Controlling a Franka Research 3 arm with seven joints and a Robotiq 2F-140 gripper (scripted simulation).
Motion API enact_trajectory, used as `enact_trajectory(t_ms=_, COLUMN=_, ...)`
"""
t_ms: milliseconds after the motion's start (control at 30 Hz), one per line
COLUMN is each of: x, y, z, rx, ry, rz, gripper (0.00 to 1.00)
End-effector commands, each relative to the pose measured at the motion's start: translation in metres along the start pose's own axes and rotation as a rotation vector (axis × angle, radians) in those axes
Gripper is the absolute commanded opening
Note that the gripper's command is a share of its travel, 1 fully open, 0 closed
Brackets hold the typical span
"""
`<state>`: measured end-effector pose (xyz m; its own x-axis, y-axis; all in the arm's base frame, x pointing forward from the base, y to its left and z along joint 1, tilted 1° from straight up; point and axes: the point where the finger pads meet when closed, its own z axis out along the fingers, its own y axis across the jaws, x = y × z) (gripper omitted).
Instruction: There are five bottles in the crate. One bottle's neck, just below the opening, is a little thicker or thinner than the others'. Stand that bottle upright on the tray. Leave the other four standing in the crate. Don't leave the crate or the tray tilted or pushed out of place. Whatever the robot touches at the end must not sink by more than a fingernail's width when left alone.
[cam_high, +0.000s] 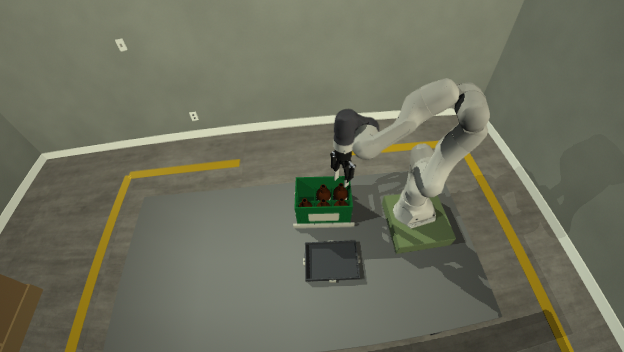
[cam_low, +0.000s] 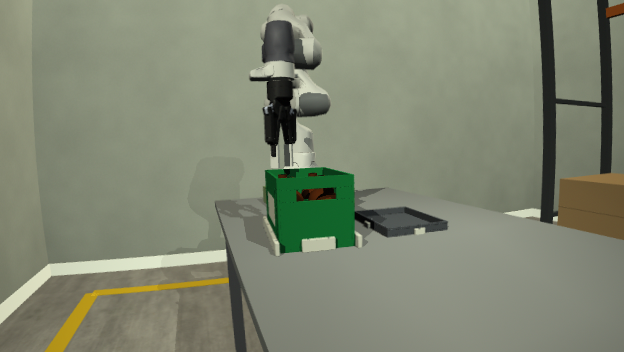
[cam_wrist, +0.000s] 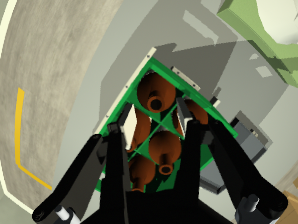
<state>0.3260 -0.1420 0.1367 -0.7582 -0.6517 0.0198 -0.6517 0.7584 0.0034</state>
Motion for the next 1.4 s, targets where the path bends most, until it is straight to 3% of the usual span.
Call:
enact_trajectory(t_ms=0, x=0.0011, y=-0.0004, z=0.0008, rx=0.0, ry=0.0, rz=-0.003, gripper=0.44)
enact_trajectory(t_ms=1367, x=0.0011, y=-0.0004, z=0.0057, rx=0.0, ry=0.0, rz=-0.003, gripper=0.44)
